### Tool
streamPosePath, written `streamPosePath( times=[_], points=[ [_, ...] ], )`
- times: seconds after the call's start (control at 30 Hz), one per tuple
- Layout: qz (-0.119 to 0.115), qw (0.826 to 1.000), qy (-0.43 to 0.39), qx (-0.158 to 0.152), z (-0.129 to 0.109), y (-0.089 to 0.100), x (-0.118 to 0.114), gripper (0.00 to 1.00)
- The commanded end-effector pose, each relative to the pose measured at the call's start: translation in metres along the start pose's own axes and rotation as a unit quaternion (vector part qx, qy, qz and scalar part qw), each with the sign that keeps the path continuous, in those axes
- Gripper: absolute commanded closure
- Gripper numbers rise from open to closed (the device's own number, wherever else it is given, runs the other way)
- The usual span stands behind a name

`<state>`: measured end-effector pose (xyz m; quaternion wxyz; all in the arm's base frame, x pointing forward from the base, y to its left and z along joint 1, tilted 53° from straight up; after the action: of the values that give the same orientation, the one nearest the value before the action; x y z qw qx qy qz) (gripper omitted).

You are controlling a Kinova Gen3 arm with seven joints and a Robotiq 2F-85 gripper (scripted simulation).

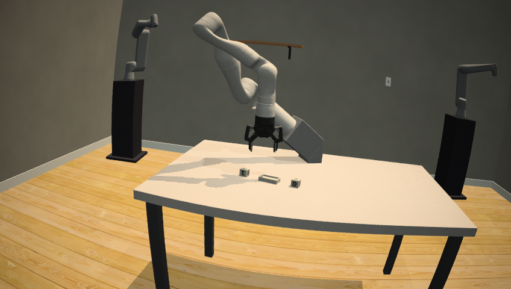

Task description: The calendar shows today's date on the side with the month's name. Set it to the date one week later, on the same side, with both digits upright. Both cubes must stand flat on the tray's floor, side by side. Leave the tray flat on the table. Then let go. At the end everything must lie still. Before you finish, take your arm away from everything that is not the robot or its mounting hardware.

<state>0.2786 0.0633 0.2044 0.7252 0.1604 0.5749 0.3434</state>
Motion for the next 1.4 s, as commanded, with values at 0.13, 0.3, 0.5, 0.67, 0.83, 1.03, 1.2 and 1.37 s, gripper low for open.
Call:
streamPosePath(
  times=[0.13, 0.3, 0.5, 0.67, 0.83, 1.03, 1.2, 1.37],
  points=[
    [-0.004, 0.994, -0.11, 0.0, 0.004, -0.001, 0.02, 0.0],
    [-0.005, 0.986, -0.167, 0.0, 0.006, -0.001, 0.028, 0.0],
    [-0.005, 0.959, -0.282, 0.0, 0.01, -0.001, 0.044, 0.0],
    [-0.005, 0.927, -0.375, -0.002, 0.014, -0.002, 0.058, 0.0],
    [-0.005, 0.904, -0.427, -0.003, 0.016, -0.002, 0.065, 0.0],
    [-0.003, 0.851, -0.525, -0.007, 0.02, -0.003, 0.081, 0.0],
    [0.0, 0.802, -0.598, -0.011, 0.024, -0.004, 0.092, 0.0],
    [0.002, 0.771, -0.636, -0.013, 0.026, -0.004, 0.099, 0.0]
  ],
)
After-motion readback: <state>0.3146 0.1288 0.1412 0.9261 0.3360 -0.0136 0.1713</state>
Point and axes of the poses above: the point where the finger pads meet when closed, its own y axis back along the fingers, its own x axis across the jaws, z = x × y, the point moved 10 cm from there along y, back along the fingers, and after that the axes turned 14 degrees about -y, right-handed, at the moved point
